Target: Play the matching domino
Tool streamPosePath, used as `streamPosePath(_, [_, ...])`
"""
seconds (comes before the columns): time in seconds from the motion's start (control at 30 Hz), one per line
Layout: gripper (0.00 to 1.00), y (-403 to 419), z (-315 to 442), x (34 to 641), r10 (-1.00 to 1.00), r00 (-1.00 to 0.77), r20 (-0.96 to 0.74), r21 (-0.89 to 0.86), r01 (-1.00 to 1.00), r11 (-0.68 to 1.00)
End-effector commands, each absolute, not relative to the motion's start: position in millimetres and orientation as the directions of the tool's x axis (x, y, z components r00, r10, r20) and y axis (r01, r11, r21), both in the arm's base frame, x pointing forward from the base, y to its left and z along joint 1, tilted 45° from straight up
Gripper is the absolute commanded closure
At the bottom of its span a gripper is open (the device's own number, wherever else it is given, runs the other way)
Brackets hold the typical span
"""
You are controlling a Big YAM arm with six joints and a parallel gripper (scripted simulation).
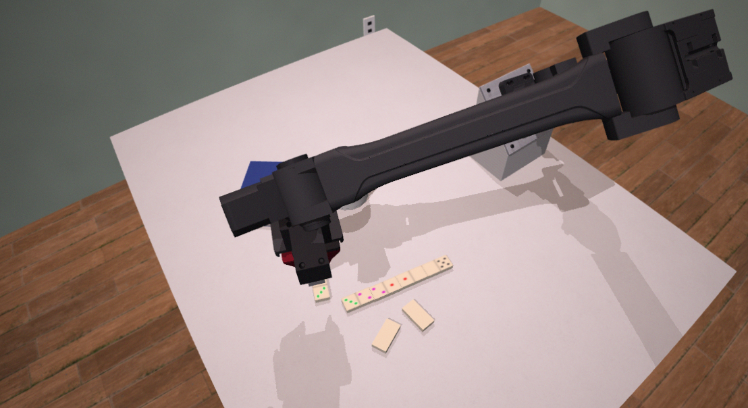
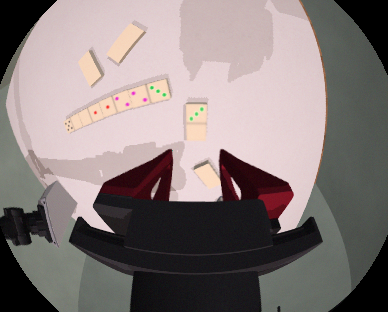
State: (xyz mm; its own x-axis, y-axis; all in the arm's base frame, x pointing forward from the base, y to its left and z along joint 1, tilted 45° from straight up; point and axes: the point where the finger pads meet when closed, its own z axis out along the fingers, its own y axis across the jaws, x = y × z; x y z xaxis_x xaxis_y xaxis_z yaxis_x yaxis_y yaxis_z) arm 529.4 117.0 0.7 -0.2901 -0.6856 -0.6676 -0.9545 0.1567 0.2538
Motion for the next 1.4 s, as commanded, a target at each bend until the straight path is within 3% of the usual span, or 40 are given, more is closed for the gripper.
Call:
streamPosePath(0.0, [0.57, 118.0, 14.4, 539.5, -0.686, -0.265, -0.677, 0.222, -0.963, 0.153])
streamPosePath(1.37, [0.57, 121.0, 14.8, 541.9, -0.687, -0.304, -0.661, 0.242, -0.952, 0.188])
